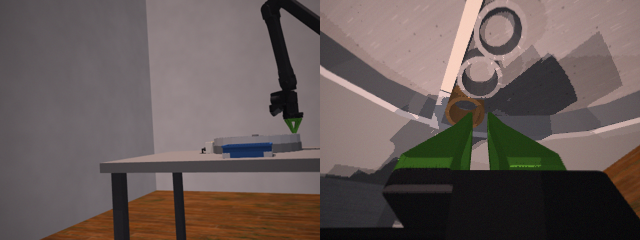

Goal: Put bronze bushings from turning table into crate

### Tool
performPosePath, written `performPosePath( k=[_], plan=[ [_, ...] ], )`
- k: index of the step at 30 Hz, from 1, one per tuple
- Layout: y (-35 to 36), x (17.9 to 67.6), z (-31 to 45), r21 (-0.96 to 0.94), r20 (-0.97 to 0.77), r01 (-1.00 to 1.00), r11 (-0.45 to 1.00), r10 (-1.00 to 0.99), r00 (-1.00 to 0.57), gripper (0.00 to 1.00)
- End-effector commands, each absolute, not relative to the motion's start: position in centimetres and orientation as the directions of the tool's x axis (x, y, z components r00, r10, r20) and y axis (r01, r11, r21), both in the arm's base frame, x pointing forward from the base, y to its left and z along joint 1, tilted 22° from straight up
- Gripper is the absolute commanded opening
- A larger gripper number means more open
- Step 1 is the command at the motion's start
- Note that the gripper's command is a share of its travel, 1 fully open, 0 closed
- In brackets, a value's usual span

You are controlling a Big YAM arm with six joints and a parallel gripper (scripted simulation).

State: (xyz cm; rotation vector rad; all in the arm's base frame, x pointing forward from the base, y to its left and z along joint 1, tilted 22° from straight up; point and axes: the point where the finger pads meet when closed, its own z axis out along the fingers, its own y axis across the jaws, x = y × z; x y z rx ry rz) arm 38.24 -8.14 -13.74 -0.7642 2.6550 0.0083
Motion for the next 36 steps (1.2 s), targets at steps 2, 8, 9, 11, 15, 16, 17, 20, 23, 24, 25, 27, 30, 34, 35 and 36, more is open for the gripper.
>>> performPosePath(
  k=[2,8,9,11,15,16,17,20,23,24,25,27,30,34,35,36],
  plan=[
    [-7.81,39.08,-12.73,-0.112,-0.374,-0.512,0.852,-0.513,-0.772,0.13],
    [-7.71,39.27,-12.55,-0.113,-0.374,-0.512,0.852,-0.513,-0.772,0.13],
    [-7.69,39.17,-12.69,-0.11,-0.372,-0.512,0.852,-0.513,-0.774,0.13],
    [-7.76,39.11,-12.76,-0.108,-0.371,-0.51,0.853,-0.511,-0.775,0.13],
    [-7.78,39.11,-12.76,-0.108,-0.371,-0.51,0.853,-0.511,-0.776,0.13],
    [-7.78,39.11,-12.76,-0.108,-0.371,-0.51,0.853,-0.511,-0.776,0.13],
    [-7.78,39.11,-12.76,-0.108,-0.371,-0.51,0.853,-0.511,-0.776,0.13],
    [-7.78,39.11,-12.76,-0.108,-0.371,-0.51,0.853,-0.511,-0.776,0.13],
    [-7.78,39.11,-12.76,-0.108,-0.371,-0.51,0.853,-0.511,-0.776,0.13],
    [-7.78,39.11,-12.76,-0.108,-0.371,-0.51,0.853,-0.511,-0.776,0.13],
    [-7.78,39.11,-12.76,-0.108,-0.371,-0.51,0.853,-0.511,-0.776,0.13],
    [-7.78,39.11,-12.76,-0.108,-0.371,-0.51,0.853,-0.511,-0.776,0.13],
    [-7.78,39.11,-12.76,-0.108,-0.371,-0.51,0.853,-0.511,-0.776,0.13],
    [-7.78,39.11,-12.76,-0.108,-0.371,-0.51,0.853,-0.511,-0.776,0.13],
    [-7.78,39.11,-12.76,-0.108,-0.371,-0.51,0.853,-0.511,-0.776,0.13],
    [-7.78,39.11,-12.76,-0.108,-0.371,-0.51,0.853,-0.511,-0.776,0.13]
  ],
)
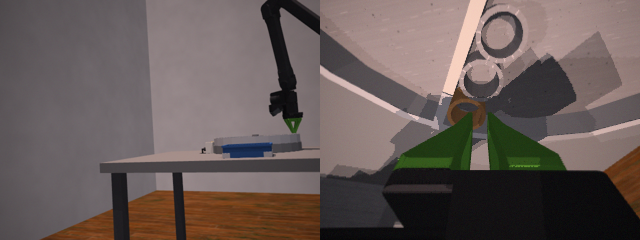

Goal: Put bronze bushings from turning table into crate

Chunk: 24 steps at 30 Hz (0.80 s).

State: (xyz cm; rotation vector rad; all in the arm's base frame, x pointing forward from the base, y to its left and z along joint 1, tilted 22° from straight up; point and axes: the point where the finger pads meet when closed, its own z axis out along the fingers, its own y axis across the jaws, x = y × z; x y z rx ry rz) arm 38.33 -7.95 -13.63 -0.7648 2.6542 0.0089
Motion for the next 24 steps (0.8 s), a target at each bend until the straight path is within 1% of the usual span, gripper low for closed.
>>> performPosePath(
  k=[1,19,24],
  plan=[
    [-7.8,39.1,-12.8,-0.108,-0.371,-0.51,0.853,-0.511,-0.776,0.13],
    [-7.4,39.0,-14.8,-0.094,-0.359,-0.514,0.852,-0.511,-0.781,0.13],
    [-7.7,39.5,-13.8,-0.111,-0.373,-0.509,0.854,-0.51,-0.775,0.13]
  ],
)
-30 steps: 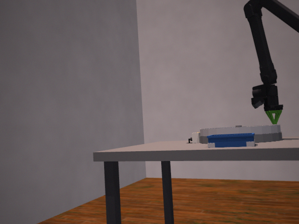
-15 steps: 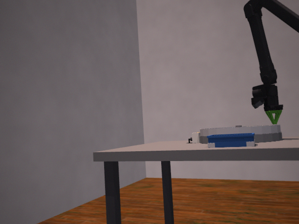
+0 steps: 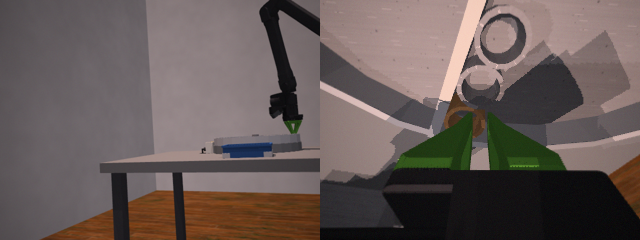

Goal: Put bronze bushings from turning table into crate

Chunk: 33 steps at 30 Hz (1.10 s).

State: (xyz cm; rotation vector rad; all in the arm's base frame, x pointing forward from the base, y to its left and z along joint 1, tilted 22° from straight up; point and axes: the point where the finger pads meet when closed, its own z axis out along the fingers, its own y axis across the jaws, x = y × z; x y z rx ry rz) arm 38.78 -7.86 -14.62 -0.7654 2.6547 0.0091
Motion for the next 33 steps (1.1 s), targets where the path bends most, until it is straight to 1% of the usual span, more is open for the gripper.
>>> performPosePath(
  k=[1,30,31,33],
  plan=[
    [-7.71,39.53,-13.8,-0.111,-0.373,-0.509,0.854,-0.51,-0.775,0.13],
    [-7.71,39.53,-13.8,-0.111,-0.373,-0.509,0.853,-0.511,-0.774,0.13],
    [-7.71,39.53,-13.8,-0.111,-0.373,-0.509,0.853,-0.511,-0.774,0.0],
    [-7.46,38.93,-14.01,-0.097,-0.366,-0.514,0.852,-0.51,-0.778,0.0]
  ],
)
